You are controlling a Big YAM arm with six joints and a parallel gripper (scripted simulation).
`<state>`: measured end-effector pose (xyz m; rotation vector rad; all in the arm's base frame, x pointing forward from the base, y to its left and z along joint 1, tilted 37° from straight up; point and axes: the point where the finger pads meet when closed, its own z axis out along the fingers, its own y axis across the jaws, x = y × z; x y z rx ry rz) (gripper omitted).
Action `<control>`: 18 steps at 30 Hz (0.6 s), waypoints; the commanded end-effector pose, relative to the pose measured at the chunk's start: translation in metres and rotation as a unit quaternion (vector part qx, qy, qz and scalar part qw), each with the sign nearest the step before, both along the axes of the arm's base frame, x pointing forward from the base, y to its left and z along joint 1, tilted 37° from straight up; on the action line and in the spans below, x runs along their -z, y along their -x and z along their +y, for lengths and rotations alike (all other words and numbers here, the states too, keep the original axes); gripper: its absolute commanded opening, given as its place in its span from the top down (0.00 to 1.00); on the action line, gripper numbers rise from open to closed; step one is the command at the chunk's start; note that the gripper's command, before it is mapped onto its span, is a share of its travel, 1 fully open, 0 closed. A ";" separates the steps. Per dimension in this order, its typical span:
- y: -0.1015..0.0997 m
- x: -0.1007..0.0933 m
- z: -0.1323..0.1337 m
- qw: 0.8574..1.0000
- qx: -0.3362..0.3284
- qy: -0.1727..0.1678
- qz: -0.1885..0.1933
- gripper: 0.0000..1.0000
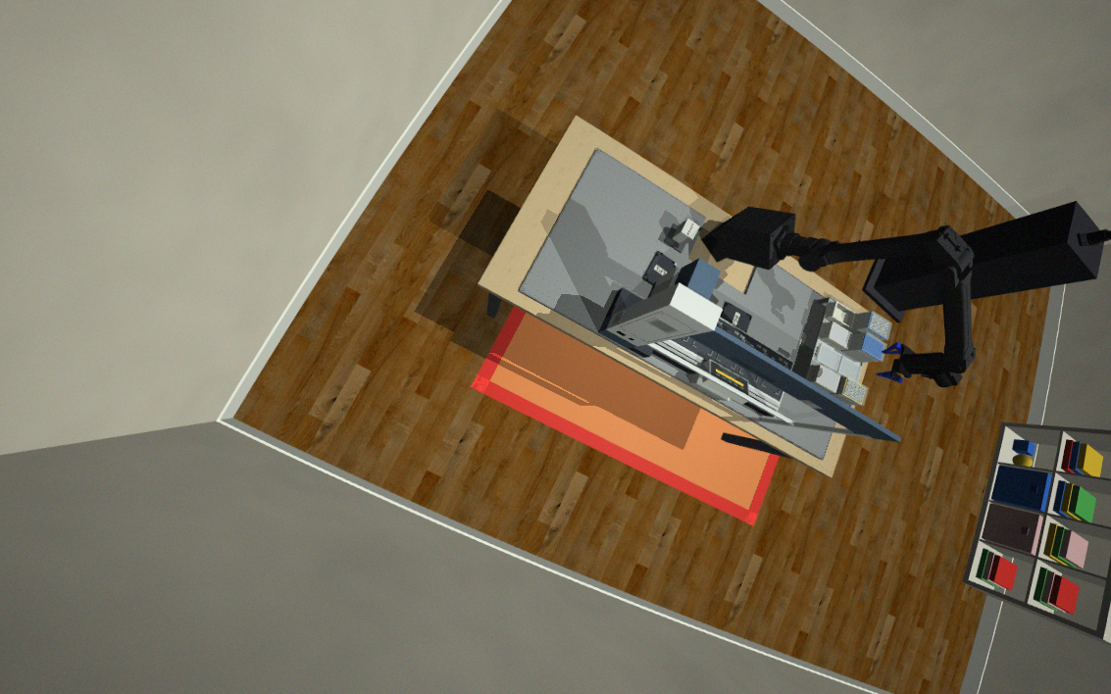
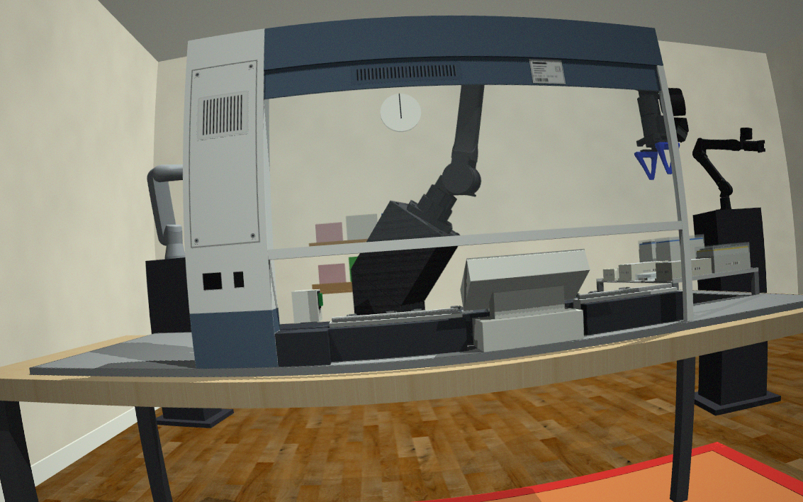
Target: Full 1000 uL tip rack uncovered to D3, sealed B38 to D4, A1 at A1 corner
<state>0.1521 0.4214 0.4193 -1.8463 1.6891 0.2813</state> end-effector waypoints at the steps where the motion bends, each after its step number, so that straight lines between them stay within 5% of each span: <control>1: -0.001 -0.002 0.003 1.000 -0.005 0.000 -0.002 0.00; 8: -0.001 -0.002 0.003 1.000 -0.005 0.000 -0.002 0.00; 9: -0.002 -0.015 -0.012 1.000 -0.001 -0.023 -0.010 0.00; 18: -0.006 0.006 -0.039 1.000 -0.001 -0.021 -0.011 0.00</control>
